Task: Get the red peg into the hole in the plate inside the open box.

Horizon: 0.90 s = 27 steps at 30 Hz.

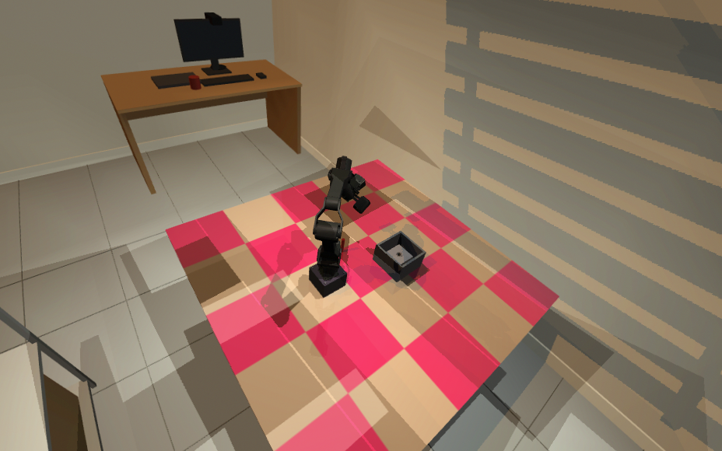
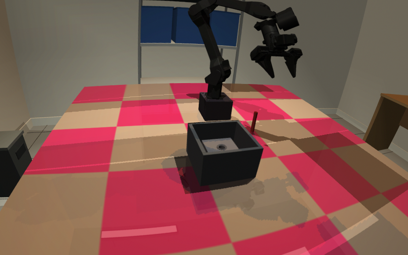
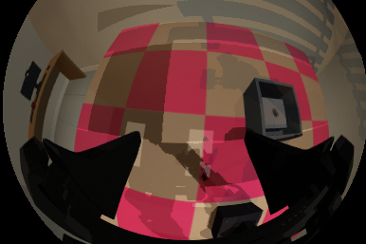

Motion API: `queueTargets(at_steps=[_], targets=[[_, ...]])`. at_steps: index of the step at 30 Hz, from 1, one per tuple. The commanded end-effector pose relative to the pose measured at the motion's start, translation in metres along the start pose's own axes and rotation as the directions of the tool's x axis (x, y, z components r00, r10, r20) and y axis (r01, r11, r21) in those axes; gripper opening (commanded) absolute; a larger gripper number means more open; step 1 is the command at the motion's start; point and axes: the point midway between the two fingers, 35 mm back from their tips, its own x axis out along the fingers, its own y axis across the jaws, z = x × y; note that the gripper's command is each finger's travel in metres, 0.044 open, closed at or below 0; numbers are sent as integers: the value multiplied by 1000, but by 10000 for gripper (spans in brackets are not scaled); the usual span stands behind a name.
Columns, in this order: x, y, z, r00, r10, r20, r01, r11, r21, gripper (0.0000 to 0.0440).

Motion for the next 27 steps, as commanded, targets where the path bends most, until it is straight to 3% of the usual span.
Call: queueTargets(at_steps=[1,12,27], targets=[[16,-11,-22,992,-55,-115,67,992,105,440],[40,-36,-68,919,-165,-357,289,900,327,440],[74,-53,-119,788,-221,-575,558,650,516,440]])
